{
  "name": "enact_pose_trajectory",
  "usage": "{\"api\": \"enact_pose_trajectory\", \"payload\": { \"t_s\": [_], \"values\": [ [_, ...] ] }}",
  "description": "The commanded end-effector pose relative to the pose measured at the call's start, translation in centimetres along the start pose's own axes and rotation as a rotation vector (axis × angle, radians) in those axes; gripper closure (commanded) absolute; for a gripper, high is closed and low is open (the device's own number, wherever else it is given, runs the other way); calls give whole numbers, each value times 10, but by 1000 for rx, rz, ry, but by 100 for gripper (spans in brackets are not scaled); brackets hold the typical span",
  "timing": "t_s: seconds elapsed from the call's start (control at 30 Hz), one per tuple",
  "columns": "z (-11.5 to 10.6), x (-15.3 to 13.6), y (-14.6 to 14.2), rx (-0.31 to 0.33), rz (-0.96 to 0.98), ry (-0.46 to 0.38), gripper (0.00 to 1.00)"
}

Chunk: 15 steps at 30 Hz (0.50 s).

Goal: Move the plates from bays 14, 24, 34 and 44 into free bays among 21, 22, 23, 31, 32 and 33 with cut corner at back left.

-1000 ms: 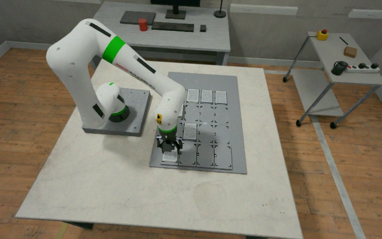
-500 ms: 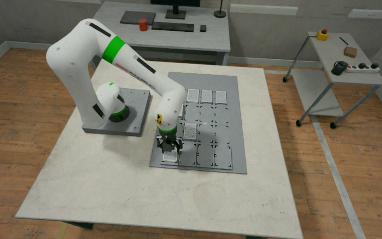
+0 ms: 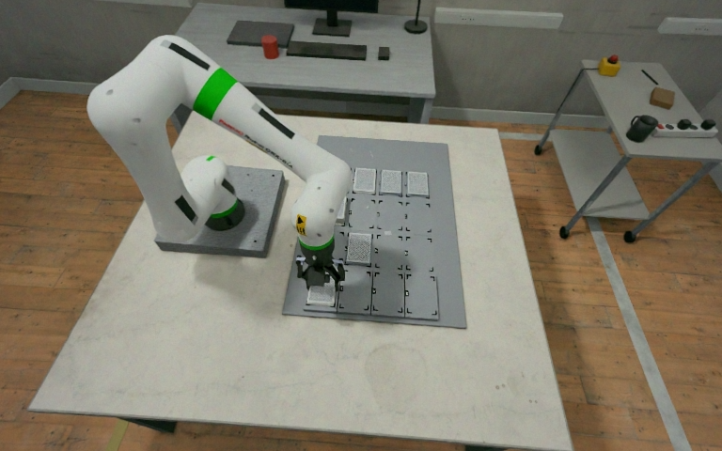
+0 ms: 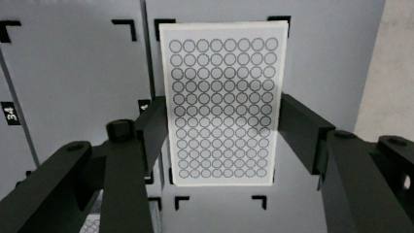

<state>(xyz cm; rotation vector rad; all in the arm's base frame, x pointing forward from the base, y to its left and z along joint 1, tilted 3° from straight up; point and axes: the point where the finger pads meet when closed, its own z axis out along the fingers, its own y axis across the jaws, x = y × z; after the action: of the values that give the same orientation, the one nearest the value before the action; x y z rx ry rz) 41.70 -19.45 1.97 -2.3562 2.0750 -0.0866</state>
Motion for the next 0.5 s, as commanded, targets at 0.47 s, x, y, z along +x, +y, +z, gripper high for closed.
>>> {"api": "enact_pose_trajectory", "payload": {
  "t_s": [0.47],
  "values": [
    [-1,0,0,1,0,1,41]
  ]
}}
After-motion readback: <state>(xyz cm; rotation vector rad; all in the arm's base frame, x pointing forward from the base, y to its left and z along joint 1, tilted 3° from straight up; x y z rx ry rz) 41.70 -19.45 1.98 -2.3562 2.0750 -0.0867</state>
